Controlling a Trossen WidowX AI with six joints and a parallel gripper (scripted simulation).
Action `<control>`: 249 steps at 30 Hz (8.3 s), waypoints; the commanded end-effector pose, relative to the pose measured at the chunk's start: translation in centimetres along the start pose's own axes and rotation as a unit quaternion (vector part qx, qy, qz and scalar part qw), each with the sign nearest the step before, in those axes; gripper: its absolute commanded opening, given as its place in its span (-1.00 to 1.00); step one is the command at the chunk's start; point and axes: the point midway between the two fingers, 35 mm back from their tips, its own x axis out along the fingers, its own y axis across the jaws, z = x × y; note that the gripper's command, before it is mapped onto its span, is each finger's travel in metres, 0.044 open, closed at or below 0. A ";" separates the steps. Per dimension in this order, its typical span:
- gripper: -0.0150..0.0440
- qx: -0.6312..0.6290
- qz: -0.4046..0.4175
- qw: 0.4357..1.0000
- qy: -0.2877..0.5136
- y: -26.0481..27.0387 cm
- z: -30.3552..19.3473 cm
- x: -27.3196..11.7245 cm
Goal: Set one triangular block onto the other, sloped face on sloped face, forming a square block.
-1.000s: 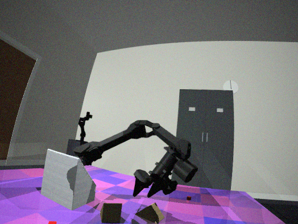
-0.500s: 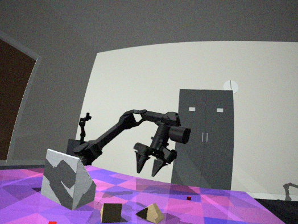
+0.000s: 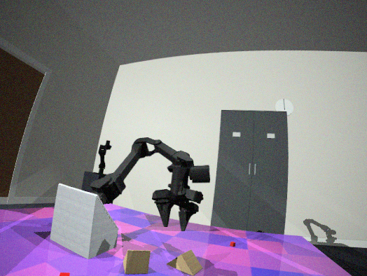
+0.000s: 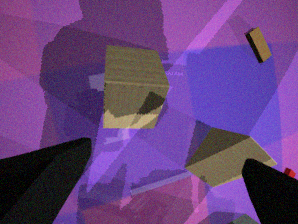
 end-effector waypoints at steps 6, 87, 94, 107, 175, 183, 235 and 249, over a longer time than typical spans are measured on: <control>1.00 0.024 0.093 0.973 -0.211 0.4 -3.3 2.0; 0.38 0.033 0.149 0.952 -0.264 3.0 0.5 10.4; 0.02 0.033 0.149 0.952 -0.264 3.0 0.5 10.4; -0.49 0.032 0.145 0.953 -0.263 1.7 2.6 5.8; -0.49 -0.537 0.036 0.834 -0.124 -0.4 4.4 2.6; -0.49 -0.630 0.044 0.769 -0.101 -0.4 4.6 2.5; -0.49 -0.945 0.156 0.269 -0.100 -0.4 5.2 0.9; -0.49 -0.946 0.149 0.273 -0.091 -5.4 1.6 -1.8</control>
